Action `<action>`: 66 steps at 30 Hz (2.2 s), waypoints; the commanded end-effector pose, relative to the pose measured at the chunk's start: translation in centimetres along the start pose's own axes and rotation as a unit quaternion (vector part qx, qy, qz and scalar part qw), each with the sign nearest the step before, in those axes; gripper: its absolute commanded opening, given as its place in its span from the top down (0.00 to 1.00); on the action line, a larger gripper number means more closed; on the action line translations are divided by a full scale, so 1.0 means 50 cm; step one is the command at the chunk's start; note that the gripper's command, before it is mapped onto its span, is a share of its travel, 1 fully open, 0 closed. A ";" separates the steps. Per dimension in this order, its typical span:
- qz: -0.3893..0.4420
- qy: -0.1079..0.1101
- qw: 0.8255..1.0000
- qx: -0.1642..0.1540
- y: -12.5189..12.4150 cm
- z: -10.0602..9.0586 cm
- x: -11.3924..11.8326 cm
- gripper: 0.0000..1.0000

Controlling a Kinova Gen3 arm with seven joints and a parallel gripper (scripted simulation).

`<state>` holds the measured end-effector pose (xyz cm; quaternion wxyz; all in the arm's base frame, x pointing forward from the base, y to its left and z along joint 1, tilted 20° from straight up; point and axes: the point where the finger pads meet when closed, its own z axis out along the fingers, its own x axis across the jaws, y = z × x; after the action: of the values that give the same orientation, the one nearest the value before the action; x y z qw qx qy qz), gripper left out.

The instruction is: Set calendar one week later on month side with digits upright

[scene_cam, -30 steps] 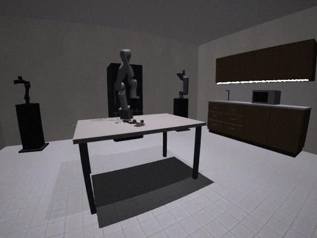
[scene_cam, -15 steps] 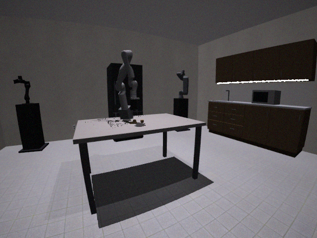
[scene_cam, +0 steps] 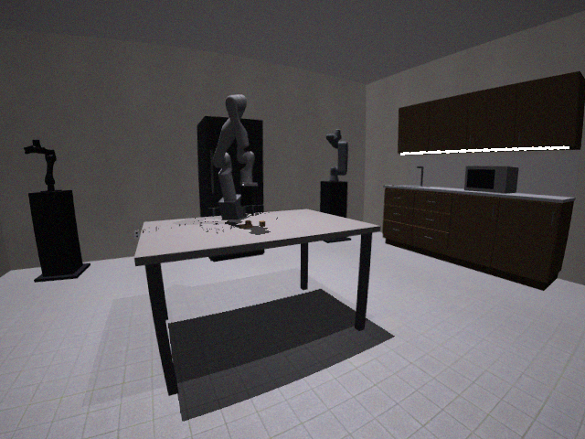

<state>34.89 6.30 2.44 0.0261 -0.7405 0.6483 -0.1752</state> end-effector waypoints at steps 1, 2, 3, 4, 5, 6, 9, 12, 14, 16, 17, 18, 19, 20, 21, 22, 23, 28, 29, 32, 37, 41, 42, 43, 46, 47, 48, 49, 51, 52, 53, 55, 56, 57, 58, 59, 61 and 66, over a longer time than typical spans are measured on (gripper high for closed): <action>0.003 0.003 1.000 -0.005 0.006 0.012 0.008 0.13; 0.003 0.003 1.000 -0.005 0.006 0.015 0.008 0.13; 0.003 0.003 1.000 -0.005 0.006 0.018 0.008 0.13; 0.003 0.003 1.000 -0.005 0.006 0.020 0.008 0.13; 0.003 0.003 1.000 -0.005 0.006 0.023 0.008 0.13; 0.003 0.003 1.000 -0.005 0.006 0.025 0.008 0.13; 0.003 0.003 1.000 -0.005 0.006 0.030 0.008 0.13; 0.003 0.003 1.000 -0.005 0.006 0.034 0.008 0.13; 0.003 0.003 1.000 -0.005 0.006 0.037 0.008 0.13; 0.003 0.003 1.000 -0.005 0.006 0.039 0.008 0.13; 0.003 0.003 1.000 -0.005 0.006 0.040 0.008 0.13; 0.003 0.003 1.000 -0.005 0.006 0.040 0.008 0.13; 0.003 0.003 1.000 -0.005 0.006 0.041 0.008 0.13; 0.003 0.003 1.000 -0.005 0.006 0.041 0.008 0.13; 0.003 0.003 1.000 -0.005 0.006 0.041 0.008 0.13; 0.003 0.003 1.000 -0.005 0.006 0.041 0.008 0.13; 0.003 0.003 1.000 -0.005 0.006 0.041 0.008 0.13; 0.003 0.003 1.000 -0.005 0.006 0.041 0.008 0.13; 0.003 0.003 1.000 -0.005 0.006 0.041 0.008 0.13; 0.003 0.003 1.000 -0.005 0.006 0.041 0.008 0.13; 0.003 0.003 1.000 -0.005 0.006 0.041 0.008 0.13; 0.003 0.003 1.000 -0.005 0.006 0.041 0.008 0.13; 0.003 0.003 1.000 -0.005 0.006 0.041 0.008 0.13; 0.003 0.003 1.000 -0.005 0.006 0.041 0.008 0.13; 0.003 0.003 1.000 -0.005 0.006 0.041 0.008 0.13; 0.003 0.003 1.000 -0.005 0.006 0.041 0.008 0.13; 0.003 0.003 1.000 -0.005 0.006 0.041 0.008 0.13; 0.003 0.003 1.000 -0.005 0.006 0.041 0.008 0.13; 0.003 0.003 1.000 -0.005 0.006 0.041 0.008 0.13; 0.003 0.003 1.000 -0.005 0.006 0.041 0.008 0.13; 0.003 0.003 1.000 -0.005 0.006 0.041 0.008 0.13; 0.003 0.003 1.000 -0.005 0.006 0.041 0.008 0.13; 0.003 0.003 1.000 -0.005 0.006 0.041 0.008 0.13; 0.003 0.003 1.000 -0.005 0.006 0.041 0.008 0.13; 0.003 0.003 1.000 -0.005 0.006 0.041 0.008 0.13; 0.003 0.003 1.000 -0.005 0.006 0.041 0.008 0.13; 0.003 0.003 1.000 -0.005 0.006 0.041 0.008 0.13; 0.003 0.003 1.000 -0.005 0.006 0.044 0.008 0.13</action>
<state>35.26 5.50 0.44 0.0209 -0.7382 0.6514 -0.1741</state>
